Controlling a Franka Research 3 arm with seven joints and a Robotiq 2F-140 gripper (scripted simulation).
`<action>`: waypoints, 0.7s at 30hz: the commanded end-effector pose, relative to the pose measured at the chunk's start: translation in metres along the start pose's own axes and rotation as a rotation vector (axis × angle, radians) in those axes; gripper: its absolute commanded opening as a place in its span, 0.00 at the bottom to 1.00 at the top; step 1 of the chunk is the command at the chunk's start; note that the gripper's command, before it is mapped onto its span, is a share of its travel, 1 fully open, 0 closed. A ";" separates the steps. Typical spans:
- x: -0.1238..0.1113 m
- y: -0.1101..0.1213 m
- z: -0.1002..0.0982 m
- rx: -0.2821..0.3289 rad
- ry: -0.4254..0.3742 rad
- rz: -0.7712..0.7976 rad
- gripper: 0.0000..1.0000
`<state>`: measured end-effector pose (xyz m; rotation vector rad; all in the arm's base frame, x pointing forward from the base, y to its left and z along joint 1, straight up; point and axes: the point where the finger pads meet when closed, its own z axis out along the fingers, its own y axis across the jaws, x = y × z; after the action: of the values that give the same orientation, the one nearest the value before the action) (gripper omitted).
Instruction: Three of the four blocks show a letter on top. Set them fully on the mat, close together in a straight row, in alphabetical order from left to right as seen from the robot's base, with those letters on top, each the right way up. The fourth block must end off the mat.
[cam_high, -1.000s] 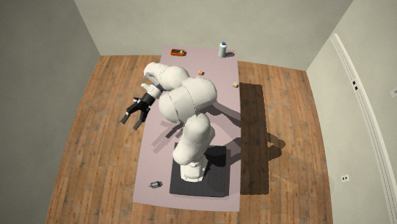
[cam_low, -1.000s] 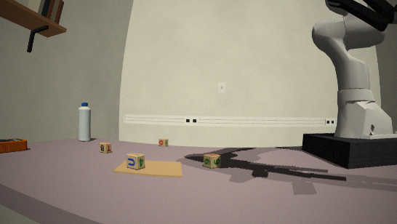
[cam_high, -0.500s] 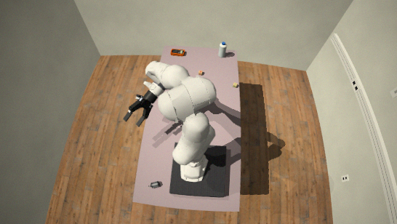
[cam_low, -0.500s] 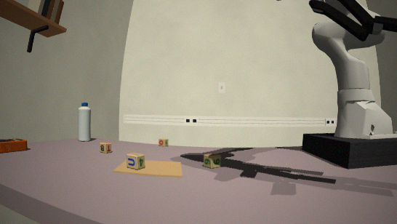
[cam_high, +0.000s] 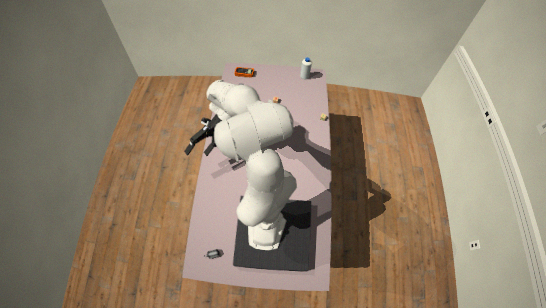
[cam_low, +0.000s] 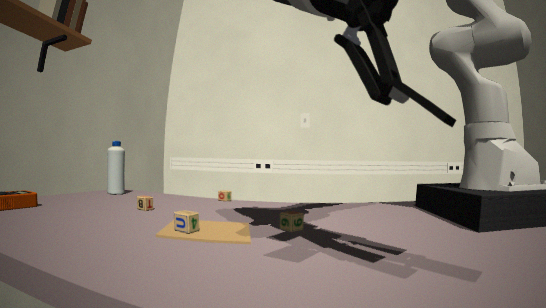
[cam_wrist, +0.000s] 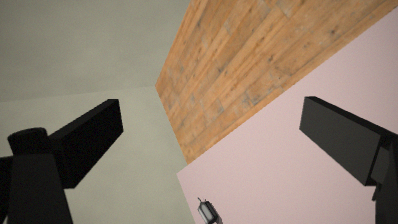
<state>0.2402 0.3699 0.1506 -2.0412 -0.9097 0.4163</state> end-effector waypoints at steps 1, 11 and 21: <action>0.023 0.045 -0.015 -0.115 0.064 -0.045 1.00; 0.049 0.119 -0.062 -0.306 0.143 -0.069 1.00; 0.071 0.197 -0.129 -0.533 0.215 -0.098 1.00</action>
<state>0.4150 0.2895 0.0796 -2.3945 -0.9951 0.0004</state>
